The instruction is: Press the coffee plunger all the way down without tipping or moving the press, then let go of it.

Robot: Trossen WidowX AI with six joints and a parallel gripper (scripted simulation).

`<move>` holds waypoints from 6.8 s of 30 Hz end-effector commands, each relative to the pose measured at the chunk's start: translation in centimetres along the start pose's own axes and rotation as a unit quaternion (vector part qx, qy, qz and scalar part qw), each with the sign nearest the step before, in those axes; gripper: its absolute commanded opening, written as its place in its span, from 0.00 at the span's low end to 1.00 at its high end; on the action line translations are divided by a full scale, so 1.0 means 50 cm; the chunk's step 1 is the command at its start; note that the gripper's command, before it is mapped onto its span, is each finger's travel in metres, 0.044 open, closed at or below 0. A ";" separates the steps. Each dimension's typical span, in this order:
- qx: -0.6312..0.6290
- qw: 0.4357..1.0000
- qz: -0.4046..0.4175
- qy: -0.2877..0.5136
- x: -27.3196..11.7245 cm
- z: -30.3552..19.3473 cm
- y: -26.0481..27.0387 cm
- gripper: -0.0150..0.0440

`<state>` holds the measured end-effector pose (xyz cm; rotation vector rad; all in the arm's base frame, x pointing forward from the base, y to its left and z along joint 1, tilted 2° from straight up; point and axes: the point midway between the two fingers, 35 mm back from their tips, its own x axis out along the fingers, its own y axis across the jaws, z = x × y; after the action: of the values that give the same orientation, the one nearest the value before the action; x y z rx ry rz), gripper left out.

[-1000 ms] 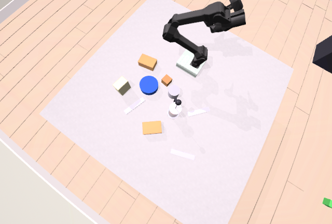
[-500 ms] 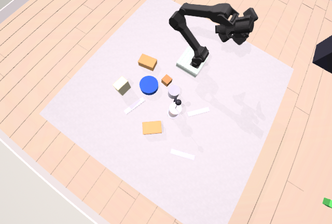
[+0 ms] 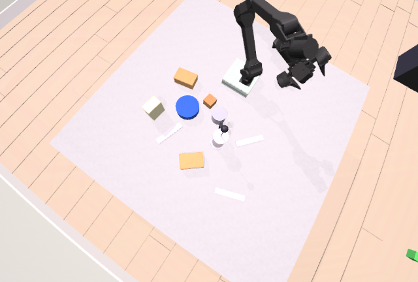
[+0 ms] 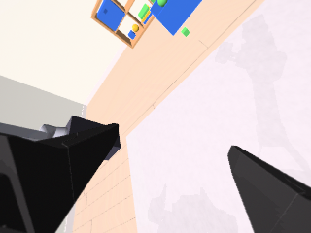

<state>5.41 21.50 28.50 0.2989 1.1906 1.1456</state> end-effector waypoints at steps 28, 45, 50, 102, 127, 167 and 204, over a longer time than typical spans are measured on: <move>-0.033 0.797 -0.510 -0.322 -0.306 0.278 -0.475 1.00; -0.034 0.797 -0.510 -0.322 -0.283 0.287 -0.514 1.00; -0.035 0.797 -0.509 -0.323 -0.279 0.296 -0.526 1.00; -0.036 0.797 -0.509 -0.323 -0.242 0.304 -0.594 0.46; -0.036 0.797 -0.509 -0.323 -0.197 0.280 -0.659 0.46; -0.037 0.797 -0.509 -0.324 -0.163 0.284 -0.727 0.46; -0.037 0.797 -0.509 -0.324 -0.167 0.298 -0.729 0.46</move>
<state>38.19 3.67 13.88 -0.0371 0.4909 0.0806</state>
